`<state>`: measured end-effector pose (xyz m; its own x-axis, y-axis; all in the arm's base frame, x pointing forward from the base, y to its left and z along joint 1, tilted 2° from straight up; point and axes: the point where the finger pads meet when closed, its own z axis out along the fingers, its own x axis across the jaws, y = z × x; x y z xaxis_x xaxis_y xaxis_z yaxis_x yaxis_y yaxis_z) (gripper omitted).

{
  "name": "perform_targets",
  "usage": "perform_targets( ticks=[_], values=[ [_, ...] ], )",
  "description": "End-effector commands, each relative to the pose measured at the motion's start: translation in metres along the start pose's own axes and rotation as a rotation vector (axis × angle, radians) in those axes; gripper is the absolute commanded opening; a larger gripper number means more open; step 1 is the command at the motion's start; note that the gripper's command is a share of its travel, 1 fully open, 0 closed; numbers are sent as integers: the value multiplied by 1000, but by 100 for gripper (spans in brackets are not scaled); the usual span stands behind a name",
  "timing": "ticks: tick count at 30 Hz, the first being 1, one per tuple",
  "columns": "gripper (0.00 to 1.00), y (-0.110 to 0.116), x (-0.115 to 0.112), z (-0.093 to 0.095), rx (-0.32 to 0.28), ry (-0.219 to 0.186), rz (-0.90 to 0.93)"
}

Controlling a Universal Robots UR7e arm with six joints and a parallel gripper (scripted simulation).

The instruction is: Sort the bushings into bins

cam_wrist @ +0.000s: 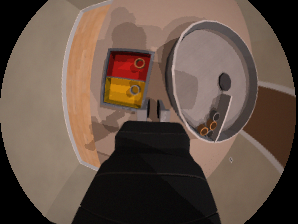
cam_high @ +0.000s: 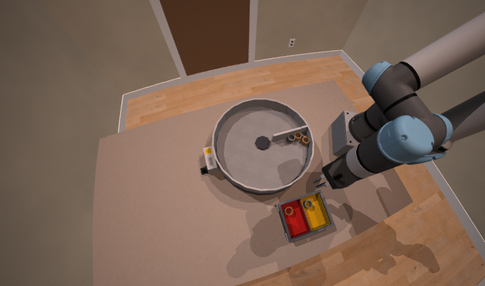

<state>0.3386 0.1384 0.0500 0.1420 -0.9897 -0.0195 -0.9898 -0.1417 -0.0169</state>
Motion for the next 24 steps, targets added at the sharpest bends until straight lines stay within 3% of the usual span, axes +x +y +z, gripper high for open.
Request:
perform_targets(
  ticks=[1,4,10,16,20,24],
  values=[
    [40,9,39,3,3,-5,-3],
    [40,9,39,3,3,-5,-3],
    [40,21,93,9,3,-5,-3],
    [40,21,94,9,3,-5,-3],
    [40,32,138,14,3,-5,-3],
    [40,34,149,16,3,-5,-3]
  ],
)
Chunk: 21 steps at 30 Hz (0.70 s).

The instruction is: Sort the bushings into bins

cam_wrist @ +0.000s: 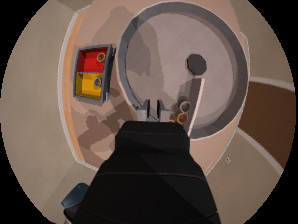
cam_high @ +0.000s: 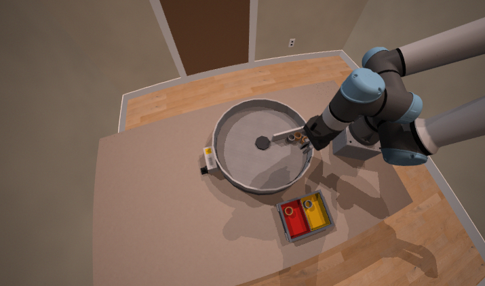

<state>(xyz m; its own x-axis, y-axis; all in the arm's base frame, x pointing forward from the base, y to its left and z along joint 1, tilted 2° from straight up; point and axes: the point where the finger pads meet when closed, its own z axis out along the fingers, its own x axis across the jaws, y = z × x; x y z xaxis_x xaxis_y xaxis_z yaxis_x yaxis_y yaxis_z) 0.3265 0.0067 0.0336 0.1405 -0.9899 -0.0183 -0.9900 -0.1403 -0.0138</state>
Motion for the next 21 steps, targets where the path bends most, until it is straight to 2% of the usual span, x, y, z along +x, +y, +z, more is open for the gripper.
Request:
perform_targets(
  ticks=[1,3,5,8,21],
  values=[
    [40,3,20,2,6,-6,-4],
    [40,9,42,5,6,-6,-4],
    [40,9,42,5,6,-6,-4],
    [40,16,75,9,5,-6,-4],
    [40,16,74,11,4,-5,-4]
  ],
)
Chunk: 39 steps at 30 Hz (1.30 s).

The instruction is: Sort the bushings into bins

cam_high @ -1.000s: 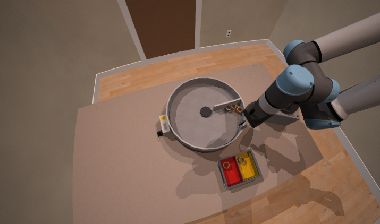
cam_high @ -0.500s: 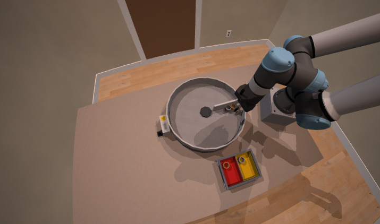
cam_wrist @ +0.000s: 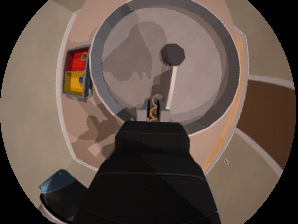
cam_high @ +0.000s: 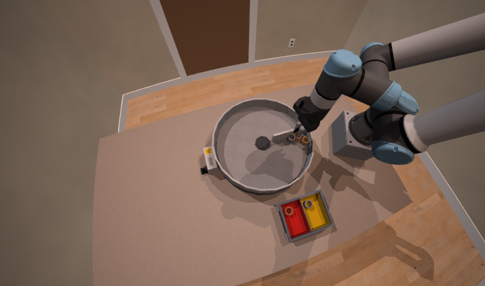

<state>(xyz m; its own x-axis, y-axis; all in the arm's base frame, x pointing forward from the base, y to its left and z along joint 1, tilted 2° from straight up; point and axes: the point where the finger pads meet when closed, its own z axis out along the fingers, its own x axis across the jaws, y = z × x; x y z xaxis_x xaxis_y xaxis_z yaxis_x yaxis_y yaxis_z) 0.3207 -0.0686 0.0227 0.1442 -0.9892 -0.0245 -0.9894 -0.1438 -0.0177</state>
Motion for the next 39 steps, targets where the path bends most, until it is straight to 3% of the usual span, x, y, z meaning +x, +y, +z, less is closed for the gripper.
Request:
perform_targets(
  ticks=[1,23,39],
  values=[
    [40,0,0,2,1,1,0],
    [40,0,2,44,1,1,-1],
    [40,0,2,49,1,1,-1]
  ],
)
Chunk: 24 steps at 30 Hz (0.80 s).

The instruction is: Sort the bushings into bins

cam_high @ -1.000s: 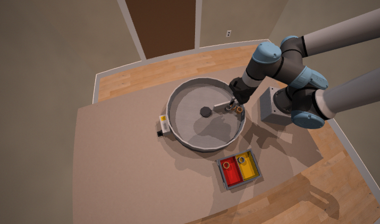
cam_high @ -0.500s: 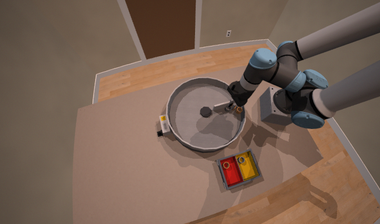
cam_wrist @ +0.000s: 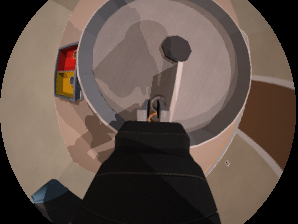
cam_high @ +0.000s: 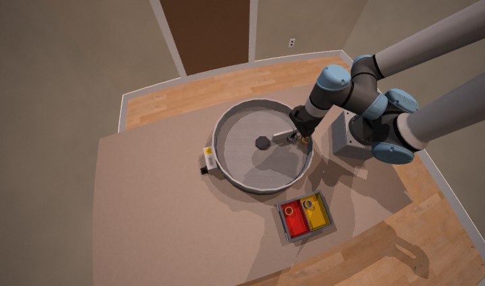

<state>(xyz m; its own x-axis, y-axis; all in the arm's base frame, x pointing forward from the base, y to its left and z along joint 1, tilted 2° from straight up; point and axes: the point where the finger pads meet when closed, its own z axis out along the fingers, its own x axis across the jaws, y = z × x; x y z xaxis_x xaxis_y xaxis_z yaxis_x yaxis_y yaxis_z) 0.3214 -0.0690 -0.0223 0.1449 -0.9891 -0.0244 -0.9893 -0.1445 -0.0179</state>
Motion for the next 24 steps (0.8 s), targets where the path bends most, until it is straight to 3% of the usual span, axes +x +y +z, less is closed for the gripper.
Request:
perform_targets(
  ticks=[1,24],
  values=[
    [40,0,0,5,1,1,0],
    [40,0,0,22,1,1,0]
  ],
)
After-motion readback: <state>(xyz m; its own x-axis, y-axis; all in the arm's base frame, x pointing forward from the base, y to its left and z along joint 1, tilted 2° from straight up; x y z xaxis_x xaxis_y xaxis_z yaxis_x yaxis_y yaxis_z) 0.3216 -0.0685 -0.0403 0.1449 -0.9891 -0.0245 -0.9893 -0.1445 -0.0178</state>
